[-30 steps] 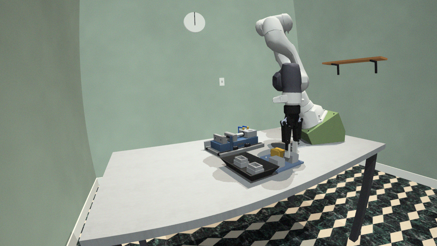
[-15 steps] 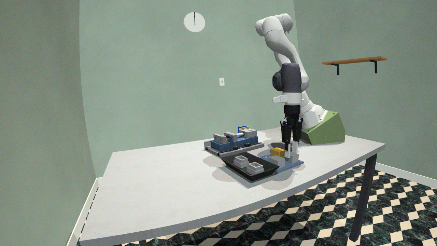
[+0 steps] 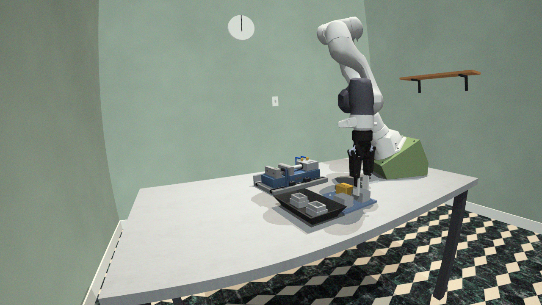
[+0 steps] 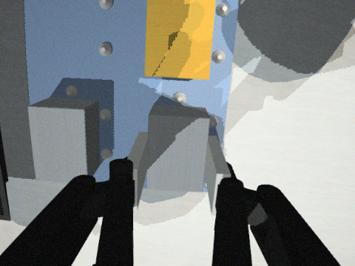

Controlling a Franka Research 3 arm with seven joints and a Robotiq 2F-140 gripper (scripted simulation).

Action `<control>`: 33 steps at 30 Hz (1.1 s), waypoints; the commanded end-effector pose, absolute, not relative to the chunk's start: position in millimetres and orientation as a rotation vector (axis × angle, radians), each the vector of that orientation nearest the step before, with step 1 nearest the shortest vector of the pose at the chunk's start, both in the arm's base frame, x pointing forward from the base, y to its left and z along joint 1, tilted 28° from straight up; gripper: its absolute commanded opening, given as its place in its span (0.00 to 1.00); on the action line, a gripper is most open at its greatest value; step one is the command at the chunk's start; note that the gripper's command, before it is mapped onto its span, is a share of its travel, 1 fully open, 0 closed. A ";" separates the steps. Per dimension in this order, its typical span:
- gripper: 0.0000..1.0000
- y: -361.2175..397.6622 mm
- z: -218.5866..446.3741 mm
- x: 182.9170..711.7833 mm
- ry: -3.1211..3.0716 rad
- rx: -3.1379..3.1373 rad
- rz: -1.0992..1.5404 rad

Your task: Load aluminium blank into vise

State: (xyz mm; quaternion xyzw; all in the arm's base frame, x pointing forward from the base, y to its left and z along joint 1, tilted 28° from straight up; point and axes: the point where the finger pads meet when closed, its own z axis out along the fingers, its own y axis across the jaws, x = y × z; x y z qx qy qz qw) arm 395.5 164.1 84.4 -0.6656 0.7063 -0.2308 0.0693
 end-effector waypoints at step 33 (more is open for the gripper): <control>0.00 166.0 87.4 394.1 2.130 -1.996 -0.689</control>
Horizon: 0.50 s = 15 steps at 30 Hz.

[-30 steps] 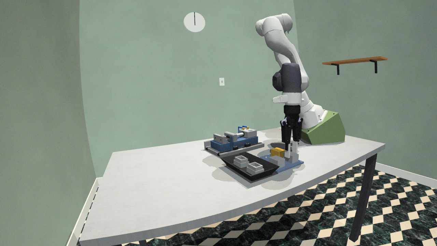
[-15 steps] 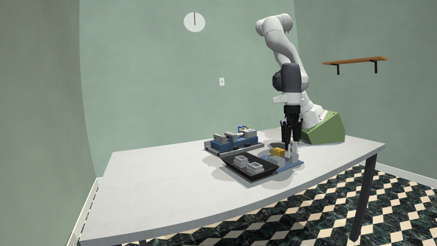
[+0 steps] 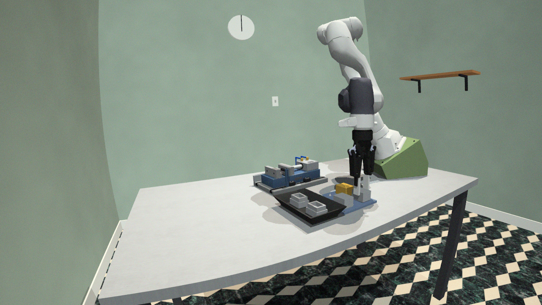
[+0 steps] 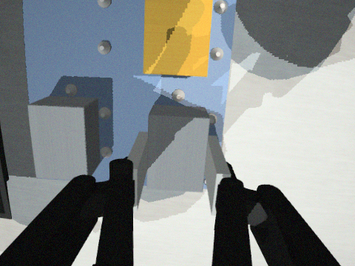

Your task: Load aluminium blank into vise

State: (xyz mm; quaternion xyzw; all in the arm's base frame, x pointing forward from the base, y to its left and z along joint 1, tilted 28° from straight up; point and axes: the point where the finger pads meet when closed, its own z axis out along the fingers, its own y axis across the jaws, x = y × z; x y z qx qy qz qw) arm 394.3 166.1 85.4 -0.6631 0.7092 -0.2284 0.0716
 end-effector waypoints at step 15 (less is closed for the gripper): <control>0.00 174.7 120.7 378.8 2.130 -1.996 -0.689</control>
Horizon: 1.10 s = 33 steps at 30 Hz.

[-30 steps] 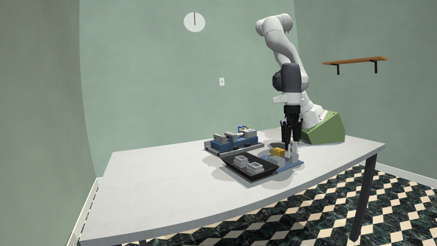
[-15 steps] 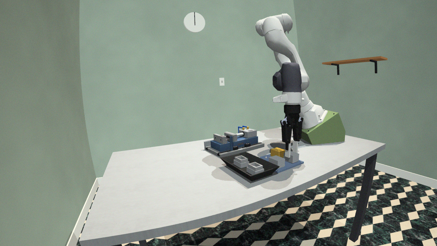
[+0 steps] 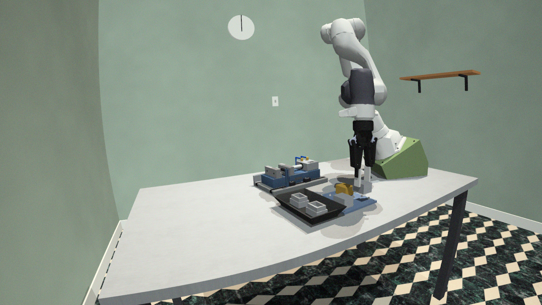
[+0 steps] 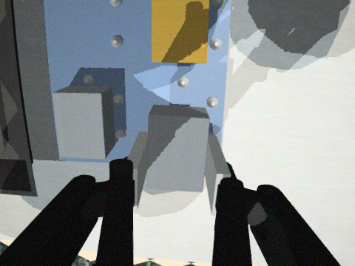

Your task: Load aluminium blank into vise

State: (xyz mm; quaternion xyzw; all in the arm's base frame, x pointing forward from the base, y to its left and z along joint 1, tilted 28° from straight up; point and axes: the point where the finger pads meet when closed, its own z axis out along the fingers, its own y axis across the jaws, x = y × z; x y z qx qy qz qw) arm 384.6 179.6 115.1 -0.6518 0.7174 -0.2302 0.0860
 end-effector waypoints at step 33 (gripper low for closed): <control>0.00 151.5 221.7 388.7 2.109 -2.021 -0.660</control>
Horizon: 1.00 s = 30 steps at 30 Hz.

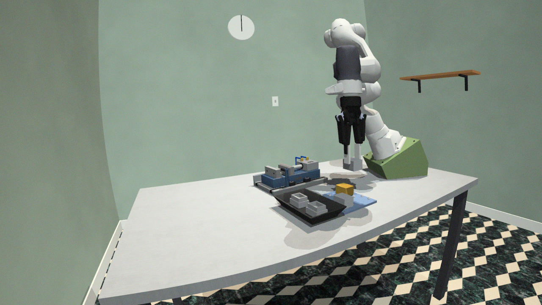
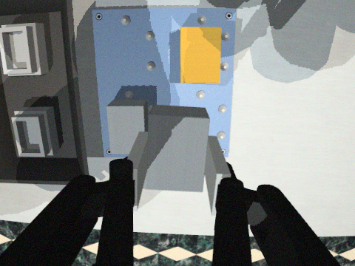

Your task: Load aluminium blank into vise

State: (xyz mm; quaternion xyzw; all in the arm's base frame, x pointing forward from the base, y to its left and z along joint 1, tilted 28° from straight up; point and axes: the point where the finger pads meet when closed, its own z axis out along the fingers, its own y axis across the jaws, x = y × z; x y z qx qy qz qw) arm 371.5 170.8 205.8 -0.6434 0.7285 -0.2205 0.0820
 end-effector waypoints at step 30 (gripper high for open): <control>0.00 -138.0 322.3 451.8 2.071 -2.069 -0.691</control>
